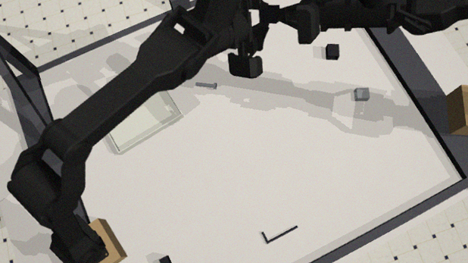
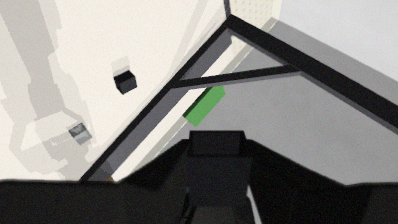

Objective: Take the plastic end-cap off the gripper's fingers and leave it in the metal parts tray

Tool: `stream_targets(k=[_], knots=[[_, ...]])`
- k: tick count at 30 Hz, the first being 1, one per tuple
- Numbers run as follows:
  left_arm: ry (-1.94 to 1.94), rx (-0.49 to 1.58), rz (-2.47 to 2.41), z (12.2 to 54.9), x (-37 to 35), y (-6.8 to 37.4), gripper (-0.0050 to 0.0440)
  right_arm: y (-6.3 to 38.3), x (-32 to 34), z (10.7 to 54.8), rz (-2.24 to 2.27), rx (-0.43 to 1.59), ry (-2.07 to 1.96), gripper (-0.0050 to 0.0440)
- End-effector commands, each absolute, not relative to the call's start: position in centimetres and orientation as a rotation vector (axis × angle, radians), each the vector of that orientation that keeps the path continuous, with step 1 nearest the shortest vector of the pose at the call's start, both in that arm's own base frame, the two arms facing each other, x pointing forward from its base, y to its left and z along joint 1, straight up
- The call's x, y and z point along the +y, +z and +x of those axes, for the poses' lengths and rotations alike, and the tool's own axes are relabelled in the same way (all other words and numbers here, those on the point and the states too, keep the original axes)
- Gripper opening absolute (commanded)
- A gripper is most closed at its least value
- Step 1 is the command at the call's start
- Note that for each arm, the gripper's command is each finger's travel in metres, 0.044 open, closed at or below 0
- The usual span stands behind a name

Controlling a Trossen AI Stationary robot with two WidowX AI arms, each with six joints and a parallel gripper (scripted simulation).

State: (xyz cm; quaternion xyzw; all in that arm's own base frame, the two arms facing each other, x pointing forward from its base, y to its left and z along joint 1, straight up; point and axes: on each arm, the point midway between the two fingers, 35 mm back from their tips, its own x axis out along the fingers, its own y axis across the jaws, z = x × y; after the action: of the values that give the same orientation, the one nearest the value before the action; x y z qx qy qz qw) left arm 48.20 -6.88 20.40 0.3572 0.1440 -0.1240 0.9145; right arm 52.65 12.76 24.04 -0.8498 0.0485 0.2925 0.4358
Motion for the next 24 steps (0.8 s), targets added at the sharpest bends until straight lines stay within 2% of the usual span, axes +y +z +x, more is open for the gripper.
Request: stream_targets(k=[1, 24], knots=[[-0.288, 0.248, 0.736, 46.7, -8.3, 22.3, 0.0000, 25.2, 15.2, 51.5, -2.109, 0.042, 0.760, 0.0000], [-0.294, 0.255, 0.735, 45.0, -8.1, 22.6, 0.0000, 25.2, 15.2, 51.5, -2.109, 0.042, 0.760, 0.0000]])
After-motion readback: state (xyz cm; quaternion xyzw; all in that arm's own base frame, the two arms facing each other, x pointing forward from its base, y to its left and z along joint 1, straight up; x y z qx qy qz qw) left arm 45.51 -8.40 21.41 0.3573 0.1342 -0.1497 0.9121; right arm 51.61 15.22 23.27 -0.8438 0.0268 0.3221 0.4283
